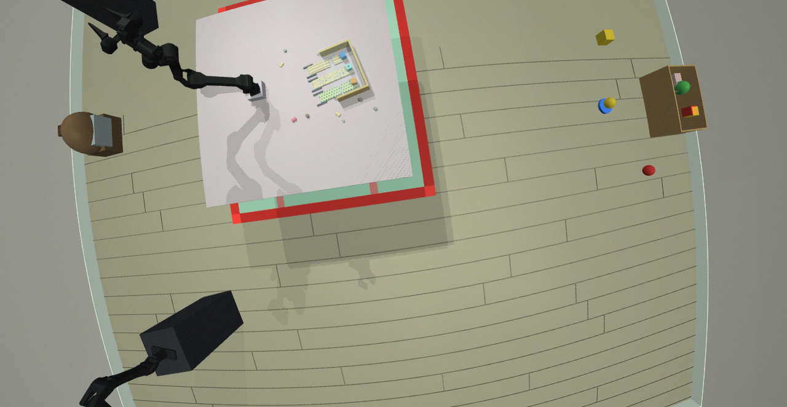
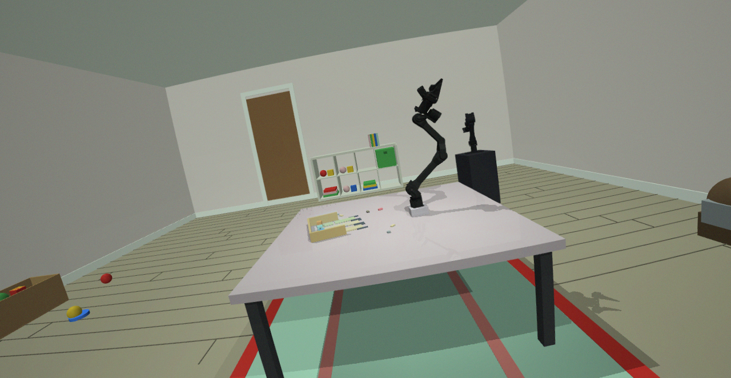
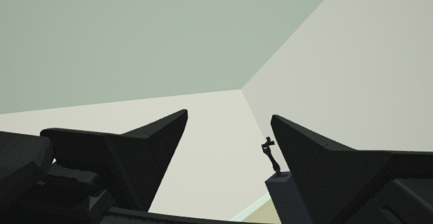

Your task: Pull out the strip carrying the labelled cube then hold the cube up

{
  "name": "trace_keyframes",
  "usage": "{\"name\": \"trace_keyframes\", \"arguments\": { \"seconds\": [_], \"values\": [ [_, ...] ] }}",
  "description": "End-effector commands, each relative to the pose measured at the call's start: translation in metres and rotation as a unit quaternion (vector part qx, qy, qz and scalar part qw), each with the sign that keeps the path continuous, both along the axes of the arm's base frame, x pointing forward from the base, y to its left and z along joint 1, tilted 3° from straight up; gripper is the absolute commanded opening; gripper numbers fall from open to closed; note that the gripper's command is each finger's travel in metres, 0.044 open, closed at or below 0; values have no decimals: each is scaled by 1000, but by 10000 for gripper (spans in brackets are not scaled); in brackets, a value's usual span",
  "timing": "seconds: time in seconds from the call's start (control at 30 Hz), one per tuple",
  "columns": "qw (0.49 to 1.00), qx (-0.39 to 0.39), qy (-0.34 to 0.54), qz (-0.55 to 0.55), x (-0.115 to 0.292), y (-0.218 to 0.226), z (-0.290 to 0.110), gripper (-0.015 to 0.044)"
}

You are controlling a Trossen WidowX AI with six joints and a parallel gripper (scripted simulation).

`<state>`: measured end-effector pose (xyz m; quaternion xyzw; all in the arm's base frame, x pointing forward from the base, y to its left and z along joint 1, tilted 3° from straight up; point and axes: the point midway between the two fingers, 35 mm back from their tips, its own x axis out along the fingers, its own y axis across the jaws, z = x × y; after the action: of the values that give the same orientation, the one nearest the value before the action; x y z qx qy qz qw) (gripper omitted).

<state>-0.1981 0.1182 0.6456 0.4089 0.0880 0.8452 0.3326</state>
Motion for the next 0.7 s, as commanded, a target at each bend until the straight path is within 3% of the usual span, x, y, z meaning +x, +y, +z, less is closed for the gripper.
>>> {"name": "trace_keyframes", "arguments": {
  "seconds": [0.0, 0.13, 0.27, 0.43, 0.67],
  "values": [
    [1000, -1, 7, 4, 2, -1, 1, 400],
    [984, -8, 153, 88, 47, -15, 20, 400],
    [929, -1, 313, 197, 107, -33, 33, 400],
    [821, 22, 467, 328, 177, -52, 34, 400],
    [619, 89, 602, 496, 275, -78, 13, 400]
  ]
}}
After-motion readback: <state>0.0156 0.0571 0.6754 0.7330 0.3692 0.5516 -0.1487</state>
